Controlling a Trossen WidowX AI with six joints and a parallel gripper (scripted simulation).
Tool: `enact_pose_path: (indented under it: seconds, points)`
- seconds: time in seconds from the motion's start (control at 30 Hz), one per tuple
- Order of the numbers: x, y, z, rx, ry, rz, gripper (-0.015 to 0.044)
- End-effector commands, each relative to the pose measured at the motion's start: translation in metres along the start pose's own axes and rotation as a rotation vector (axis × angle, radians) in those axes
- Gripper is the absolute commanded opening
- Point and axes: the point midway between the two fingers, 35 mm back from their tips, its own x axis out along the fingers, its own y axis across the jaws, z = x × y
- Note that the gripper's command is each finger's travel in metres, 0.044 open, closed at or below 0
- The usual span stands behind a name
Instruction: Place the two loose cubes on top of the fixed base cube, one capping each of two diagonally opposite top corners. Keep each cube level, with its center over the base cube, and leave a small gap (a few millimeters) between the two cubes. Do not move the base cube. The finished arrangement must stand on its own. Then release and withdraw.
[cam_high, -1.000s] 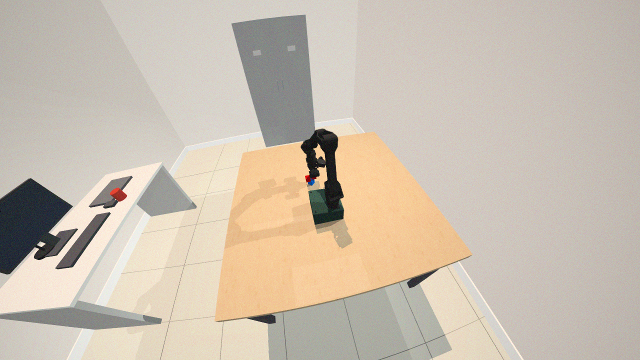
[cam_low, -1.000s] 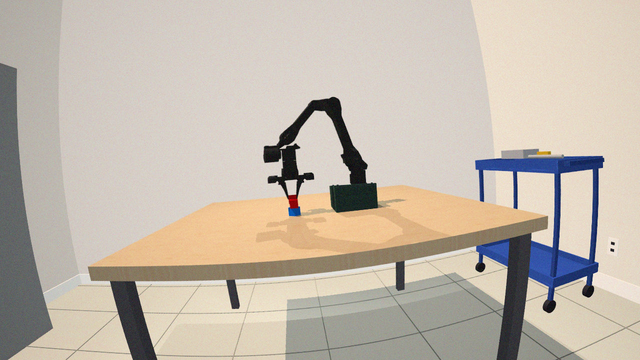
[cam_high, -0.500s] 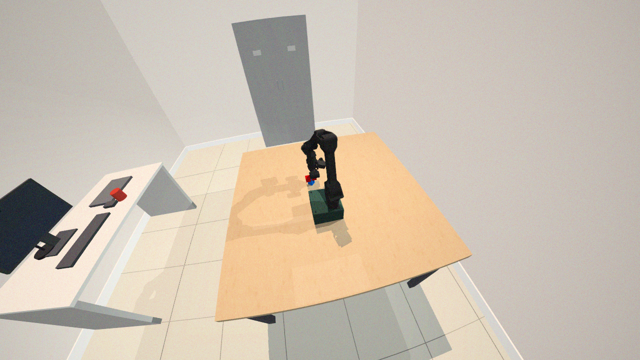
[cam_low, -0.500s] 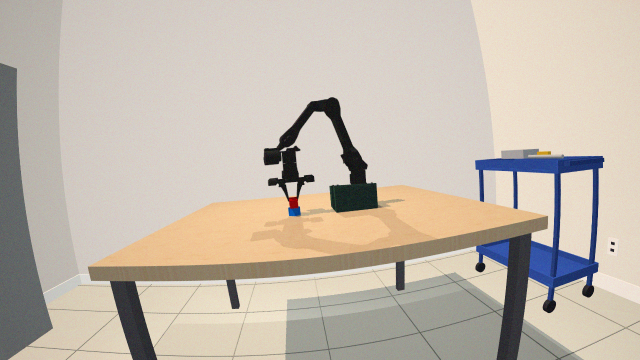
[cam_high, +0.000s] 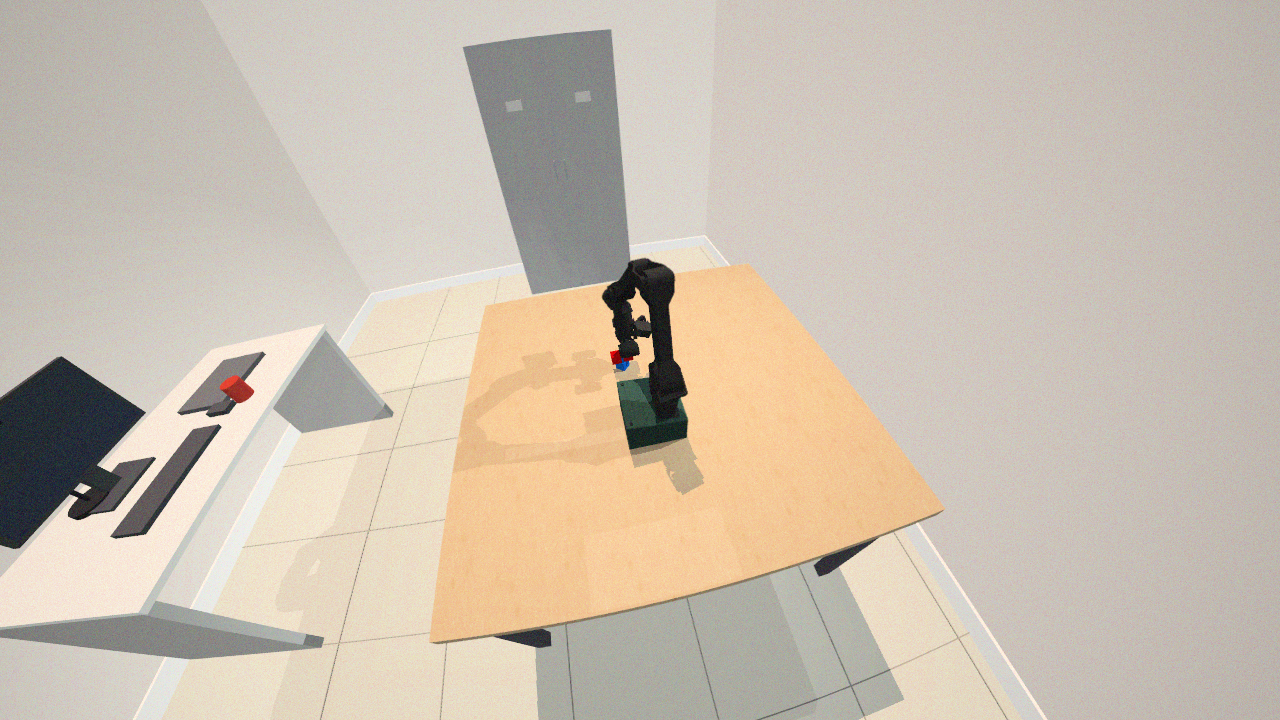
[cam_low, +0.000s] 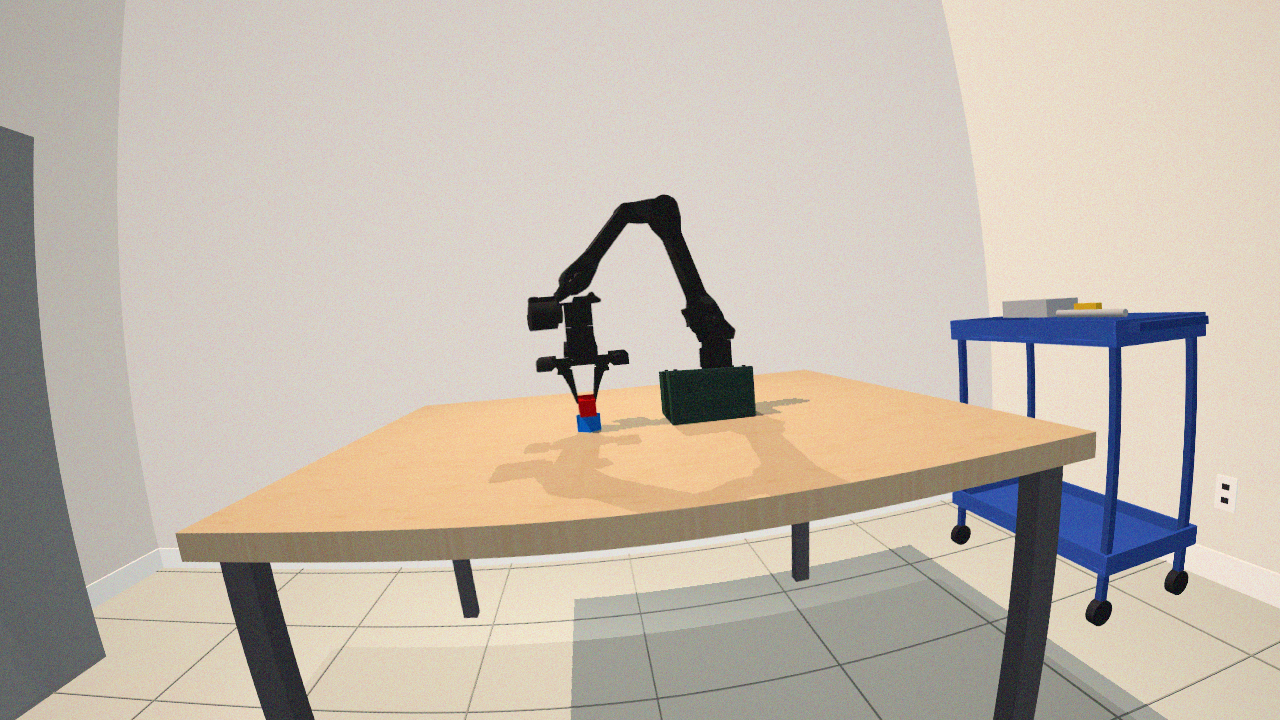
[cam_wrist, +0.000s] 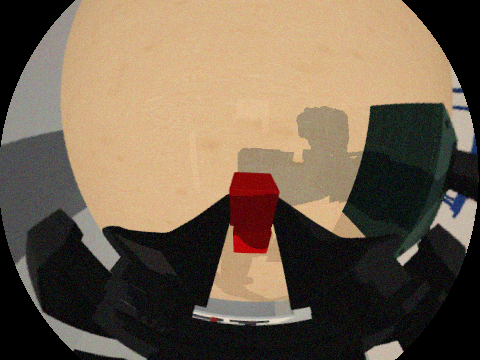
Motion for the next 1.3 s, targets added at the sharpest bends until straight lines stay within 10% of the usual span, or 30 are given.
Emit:
enact_pose_path:
  seconds: [0.0,1.27]
  points:
    - [0.001,0.0,-0.001,-0.002,0.005,0.0,0.0205]
    - [-0.05,0.0,0.0,0.0,0.0,0.0,0.0205]
